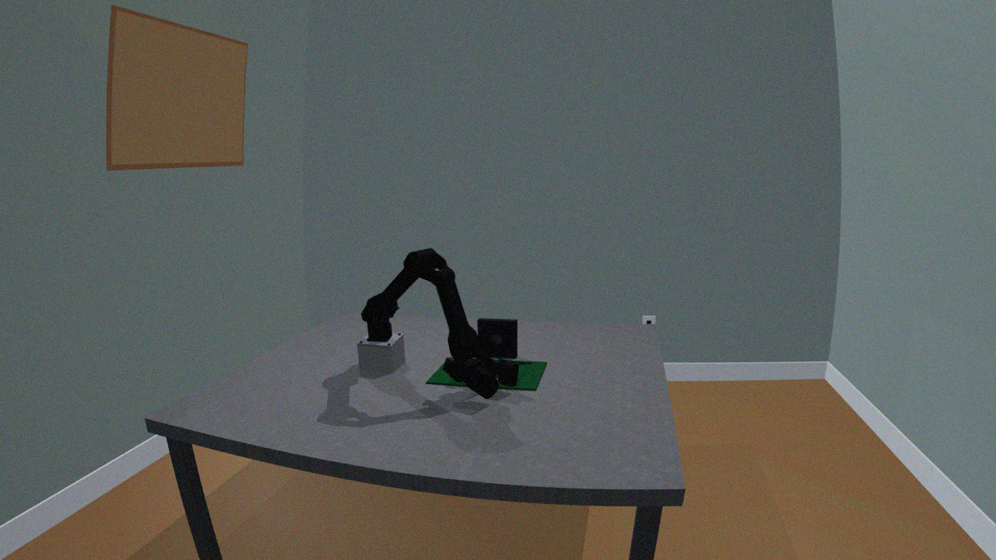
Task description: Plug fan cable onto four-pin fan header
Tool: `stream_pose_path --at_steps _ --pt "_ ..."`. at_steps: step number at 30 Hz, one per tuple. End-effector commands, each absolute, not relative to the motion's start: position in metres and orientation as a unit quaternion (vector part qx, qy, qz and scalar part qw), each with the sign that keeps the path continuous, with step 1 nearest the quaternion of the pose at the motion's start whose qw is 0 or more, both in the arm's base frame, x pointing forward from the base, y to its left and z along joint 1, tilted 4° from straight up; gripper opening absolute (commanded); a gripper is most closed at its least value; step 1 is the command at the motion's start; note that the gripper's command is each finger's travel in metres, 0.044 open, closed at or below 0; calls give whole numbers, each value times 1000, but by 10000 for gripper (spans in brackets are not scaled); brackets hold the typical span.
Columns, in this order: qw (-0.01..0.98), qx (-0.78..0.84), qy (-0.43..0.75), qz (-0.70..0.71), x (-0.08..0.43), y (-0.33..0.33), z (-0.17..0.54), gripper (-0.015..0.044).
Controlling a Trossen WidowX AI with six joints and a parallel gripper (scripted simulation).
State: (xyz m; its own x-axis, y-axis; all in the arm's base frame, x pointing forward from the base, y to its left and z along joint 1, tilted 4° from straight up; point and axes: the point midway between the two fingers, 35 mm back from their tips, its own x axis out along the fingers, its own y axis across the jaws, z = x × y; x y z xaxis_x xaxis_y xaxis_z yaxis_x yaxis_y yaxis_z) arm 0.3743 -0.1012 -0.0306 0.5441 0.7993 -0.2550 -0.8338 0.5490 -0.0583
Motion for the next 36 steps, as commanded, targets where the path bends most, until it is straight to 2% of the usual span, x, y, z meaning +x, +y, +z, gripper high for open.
stream_pose_path --at_steps 1,16,36 --pt "874 -87 100 467 374 -101 -31 205" --pt "874 -87 100 467 374 -103 -30 205" --pt "875 -92 112 463 350 -141 -4 205"
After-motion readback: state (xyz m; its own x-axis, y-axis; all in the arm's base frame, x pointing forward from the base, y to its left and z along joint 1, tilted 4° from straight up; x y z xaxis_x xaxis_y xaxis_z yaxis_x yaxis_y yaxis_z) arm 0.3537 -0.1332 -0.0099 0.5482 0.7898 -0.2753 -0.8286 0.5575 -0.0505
